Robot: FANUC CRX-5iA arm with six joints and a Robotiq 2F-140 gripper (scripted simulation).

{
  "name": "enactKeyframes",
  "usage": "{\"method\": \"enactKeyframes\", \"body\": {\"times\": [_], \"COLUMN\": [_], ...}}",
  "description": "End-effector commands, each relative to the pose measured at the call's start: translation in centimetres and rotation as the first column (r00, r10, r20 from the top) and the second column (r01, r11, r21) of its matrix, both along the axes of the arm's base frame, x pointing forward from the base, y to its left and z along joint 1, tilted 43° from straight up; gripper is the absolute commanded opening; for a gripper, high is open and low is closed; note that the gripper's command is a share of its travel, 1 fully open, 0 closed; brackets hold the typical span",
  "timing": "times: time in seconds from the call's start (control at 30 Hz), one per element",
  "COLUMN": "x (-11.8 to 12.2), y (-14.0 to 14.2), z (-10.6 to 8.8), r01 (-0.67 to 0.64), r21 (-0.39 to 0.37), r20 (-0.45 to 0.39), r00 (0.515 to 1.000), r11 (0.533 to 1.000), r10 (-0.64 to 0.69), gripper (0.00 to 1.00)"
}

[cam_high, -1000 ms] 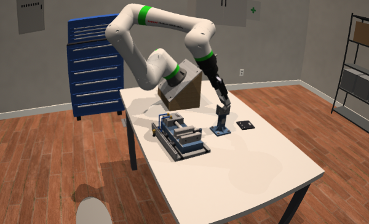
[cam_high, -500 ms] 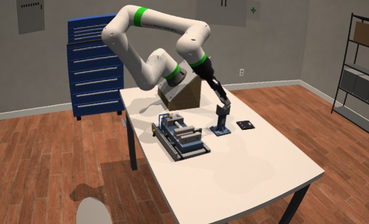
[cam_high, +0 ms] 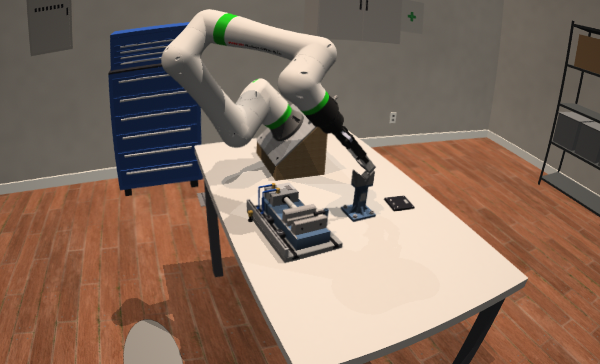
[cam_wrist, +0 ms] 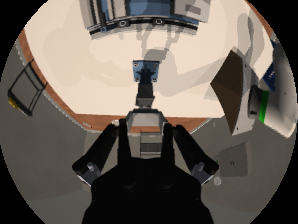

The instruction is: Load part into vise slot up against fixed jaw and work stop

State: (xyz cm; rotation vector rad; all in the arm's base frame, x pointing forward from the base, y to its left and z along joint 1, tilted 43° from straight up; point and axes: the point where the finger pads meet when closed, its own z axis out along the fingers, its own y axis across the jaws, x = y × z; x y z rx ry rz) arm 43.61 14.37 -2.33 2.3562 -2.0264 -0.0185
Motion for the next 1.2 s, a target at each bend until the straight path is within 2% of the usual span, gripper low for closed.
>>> {"method": "enactKeyframes", "body": {"times": [0.0, 0.37, 1.17], "x": [0.0, 0.02, 0.03], "y": [0.0, -0.07, -0.08], "z": [0.01, 0.01, 0.01], "r01": [0.0, 0.001, 0.001], "r21": [0.011, 0.039, 0.045], "r20": [-0.002, -0.006, -0.007], "r00": [1.0, 1.0, 1.0], "r11": [1.0, 0.999, 0.999], "r10": [0.0, -0.001, -0.001], "gripper": [0.0, 0.0, 0.0]}}
